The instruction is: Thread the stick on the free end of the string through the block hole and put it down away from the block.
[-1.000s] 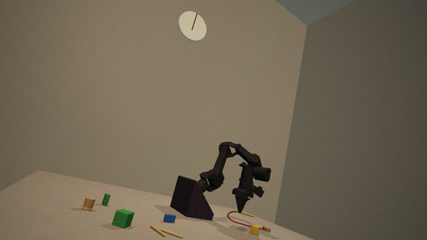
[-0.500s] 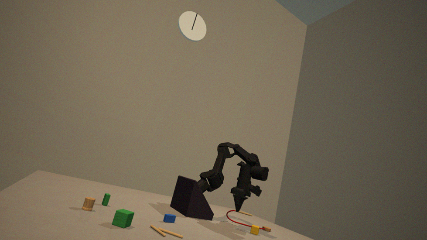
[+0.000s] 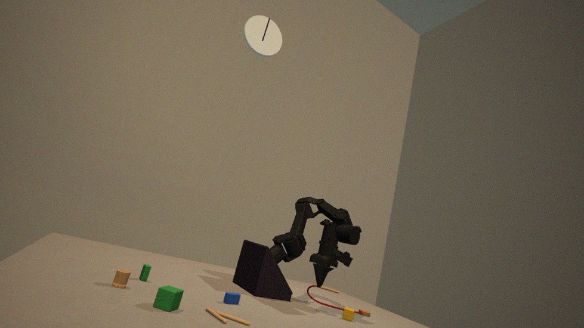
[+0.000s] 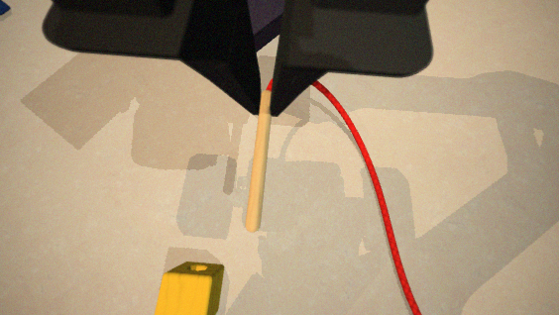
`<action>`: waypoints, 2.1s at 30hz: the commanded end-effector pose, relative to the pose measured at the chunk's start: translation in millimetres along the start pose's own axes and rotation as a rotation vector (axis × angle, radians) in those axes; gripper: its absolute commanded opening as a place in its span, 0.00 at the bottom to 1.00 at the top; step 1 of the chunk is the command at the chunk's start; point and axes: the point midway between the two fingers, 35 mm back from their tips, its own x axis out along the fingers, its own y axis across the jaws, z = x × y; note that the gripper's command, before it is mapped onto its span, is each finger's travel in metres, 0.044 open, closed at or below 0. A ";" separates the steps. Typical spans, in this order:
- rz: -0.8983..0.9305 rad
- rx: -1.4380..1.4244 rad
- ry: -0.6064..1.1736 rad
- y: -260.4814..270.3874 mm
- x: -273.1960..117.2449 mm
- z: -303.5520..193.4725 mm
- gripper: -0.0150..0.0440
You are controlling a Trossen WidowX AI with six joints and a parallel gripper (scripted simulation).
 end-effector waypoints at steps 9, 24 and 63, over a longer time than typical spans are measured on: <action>0.005 0.000 0.000 0.6 0.1 -16.6 0.25; 0.009 0.001 0.000 2.5 1.6 -35.6 0.25; 0.010 0.001 0.001 -20.5 23.5 -32.3 0.25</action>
